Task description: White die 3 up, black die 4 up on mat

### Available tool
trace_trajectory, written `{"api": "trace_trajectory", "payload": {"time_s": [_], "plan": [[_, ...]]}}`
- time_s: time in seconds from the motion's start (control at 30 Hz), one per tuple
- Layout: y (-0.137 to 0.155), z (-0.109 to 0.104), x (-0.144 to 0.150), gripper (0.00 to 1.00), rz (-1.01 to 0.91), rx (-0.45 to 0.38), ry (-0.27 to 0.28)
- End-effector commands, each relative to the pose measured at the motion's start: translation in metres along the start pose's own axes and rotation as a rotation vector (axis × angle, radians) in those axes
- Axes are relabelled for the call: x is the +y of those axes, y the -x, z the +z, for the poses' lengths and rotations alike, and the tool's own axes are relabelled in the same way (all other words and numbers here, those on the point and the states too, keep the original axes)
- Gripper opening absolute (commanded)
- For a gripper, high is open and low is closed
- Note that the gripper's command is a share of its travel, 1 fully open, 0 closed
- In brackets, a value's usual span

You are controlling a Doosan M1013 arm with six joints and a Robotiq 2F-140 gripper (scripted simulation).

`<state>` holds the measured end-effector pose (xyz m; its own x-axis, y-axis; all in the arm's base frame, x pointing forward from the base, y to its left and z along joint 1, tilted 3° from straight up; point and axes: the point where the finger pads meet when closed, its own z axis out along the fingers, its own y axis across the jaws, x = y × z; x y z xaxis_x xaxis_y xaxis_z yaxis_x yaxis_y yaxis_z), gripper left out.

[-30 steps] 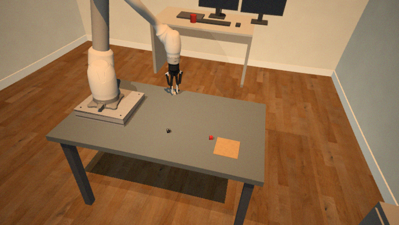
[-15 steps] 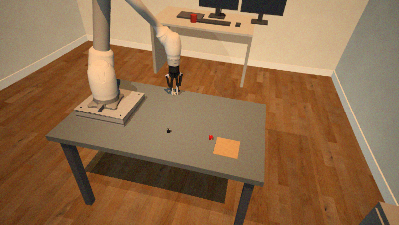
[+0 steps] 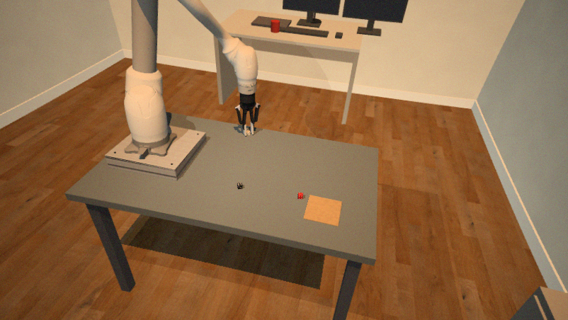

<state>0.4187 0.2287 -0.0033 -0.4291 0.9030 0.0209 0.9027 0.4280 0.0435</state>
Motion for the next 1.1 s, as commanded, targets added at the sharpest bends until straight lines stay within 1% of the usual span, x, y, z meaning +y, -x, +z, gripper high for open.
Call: {"api": "trace_trajectory", "payload": {"time_s": [0.0,0.67,0.7,1.07], "plan": [[-0.0026,0.0023,-0.0034,0.29,0.001,0.005,-0.004],[-0.0026,0.0023,-0.0034,0.29,0.001,0.005,-0.004],[-0.0026,0.0023,-0.0034,0.18,0.001,0.005,-0.004],[-0.0026,0.0023,-0.0034,0.18,0.001,0.005,-0.004]]}}
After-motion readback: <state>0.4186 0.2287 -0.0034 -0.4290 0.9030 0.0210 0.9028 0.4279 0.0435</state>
